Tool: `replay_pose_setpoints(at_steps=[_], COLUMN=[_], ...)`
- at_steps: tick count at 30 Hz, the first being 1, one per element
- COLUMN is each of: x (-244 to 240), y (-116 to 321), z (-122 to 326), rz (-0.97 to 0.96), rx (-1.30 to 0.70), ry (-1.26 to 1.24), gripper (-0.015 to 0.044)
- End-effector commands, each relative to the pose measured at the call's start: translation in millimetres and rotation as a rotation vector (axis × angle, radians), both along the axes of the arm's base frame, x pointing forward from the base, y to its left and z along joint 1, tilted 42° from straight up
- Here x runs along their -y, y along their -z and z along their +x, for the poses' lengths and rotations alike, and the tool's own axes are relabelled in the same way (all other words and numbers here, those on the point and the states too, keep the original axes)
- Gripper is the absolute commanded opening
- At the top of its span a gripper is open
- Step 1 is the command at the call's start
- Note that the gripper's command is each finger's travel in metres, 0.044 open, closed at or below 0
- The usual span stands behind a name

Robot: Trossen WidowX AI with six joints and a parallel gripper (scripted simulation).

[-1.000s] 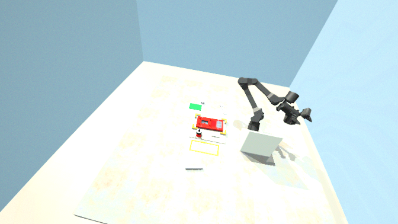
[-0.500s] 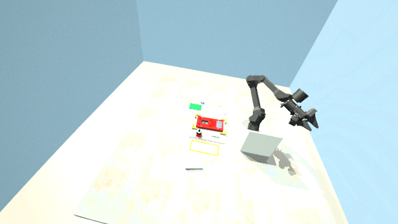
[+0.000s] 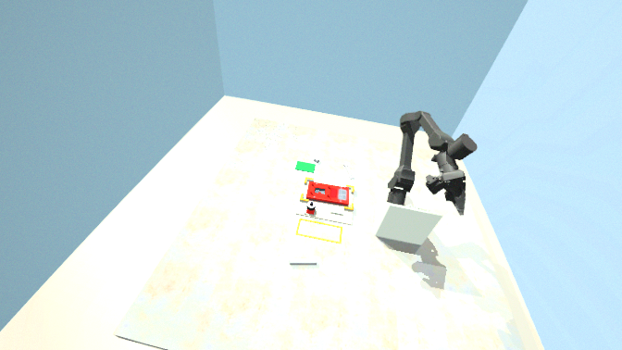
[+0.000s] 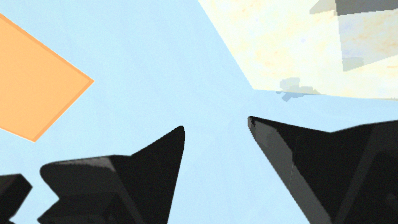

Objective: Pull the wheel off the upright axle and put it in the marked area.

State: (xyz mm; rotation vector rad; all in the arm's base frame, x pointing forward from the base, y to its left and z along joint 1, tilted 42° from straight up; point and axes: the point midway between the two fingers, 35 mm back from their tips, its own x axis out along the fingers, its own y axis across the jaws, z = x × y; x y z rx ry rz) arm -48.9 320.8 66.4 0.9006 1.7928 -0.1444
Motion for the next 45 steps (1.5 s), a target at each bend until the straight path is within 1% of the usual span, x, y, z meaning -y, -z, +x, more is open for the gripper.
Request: replay_pose_setpoints(at_steps=[1,7,12,20,24,33,40,42,45], x=[-6,0,25,76,118,220,311,320,320], y=[8,21,31,41,51,60,62,63,63], z=[48,135,203,277,314,376,402,404,405], rz=[-0.069,-0.212,-0.347,-0.541,-0.671,-0.974,-1.232,-1.257,-1.257], rx=[0.064,0.169,0.24,0.293,0.286,0.242,0.168,0.159,0.159], ry=[0.123,0.343,0.491,0.653,0.755,0.94,1.055,1.063,1.063], gripper=[0.03,0.03,0.03,0.03,0.03,0.03,0.03,0.03,0.03])
